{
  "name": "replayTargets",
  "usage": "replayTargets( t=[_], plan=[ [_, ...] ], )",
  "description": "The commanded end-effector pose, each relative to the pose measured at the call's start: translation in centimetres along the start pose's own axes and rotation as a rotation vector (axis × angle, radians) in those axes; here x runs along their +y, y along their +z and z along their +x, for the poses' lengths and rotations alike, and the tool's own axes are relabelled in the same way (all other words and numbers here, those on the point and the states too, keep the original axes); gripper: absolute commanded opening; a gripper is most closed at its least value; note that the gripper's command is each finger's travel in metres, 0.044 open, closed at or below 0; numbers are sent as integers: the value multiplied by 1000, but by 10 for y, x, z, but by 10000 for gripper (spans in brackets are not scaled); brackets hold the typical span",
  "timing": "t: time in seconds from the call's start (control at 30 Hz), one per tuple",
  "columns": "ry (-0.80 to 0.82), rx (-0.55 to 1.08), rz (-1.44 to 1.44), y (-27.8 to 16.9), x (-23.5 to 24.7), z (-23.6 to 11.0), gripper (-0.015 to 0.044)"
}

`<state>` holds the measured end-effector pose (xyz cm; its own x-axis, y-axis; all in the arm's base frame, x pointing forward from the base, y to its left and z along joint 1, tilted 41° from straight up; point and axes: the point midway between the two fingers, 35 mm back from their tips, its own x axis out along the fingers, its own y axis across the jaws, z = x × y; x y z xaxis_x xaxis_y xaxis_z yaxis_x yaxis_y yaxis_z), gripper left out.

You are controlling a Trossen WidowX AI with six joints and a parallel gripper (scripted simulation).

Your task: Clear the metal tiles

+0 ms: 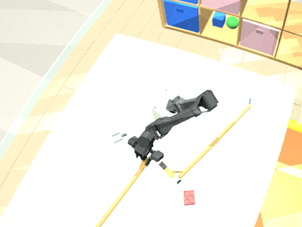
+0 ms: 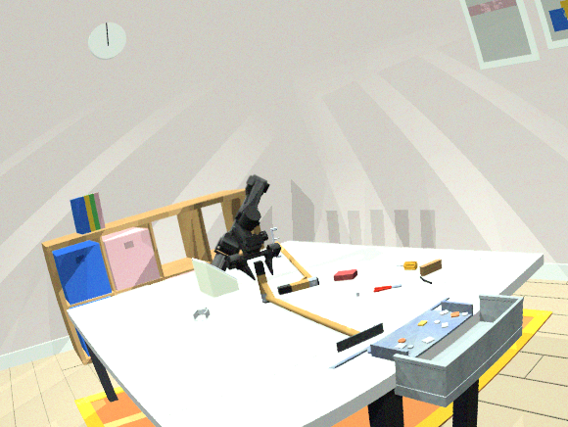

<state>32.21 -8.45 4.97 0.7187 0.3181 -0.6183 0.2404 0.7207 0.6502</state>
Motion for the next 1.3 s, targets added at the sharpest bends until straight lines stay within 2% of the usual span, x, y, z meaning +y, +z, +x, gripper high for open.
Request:
replayTargets(
  t=[0.0, 0.13, 0.37, 0.43, 1.27],
  plan=[
    [1, 0, -3, 0, 0, 0, 204],
    [1, 0, -3, 0, 0, 0, 99],
    [1, 0, -3, 0, 0, 0, 52],
    [2, 0, -2, 0, 0, 0, 0],
    [25, 1, -29, 2, 22, -1, 0]
  ],
)
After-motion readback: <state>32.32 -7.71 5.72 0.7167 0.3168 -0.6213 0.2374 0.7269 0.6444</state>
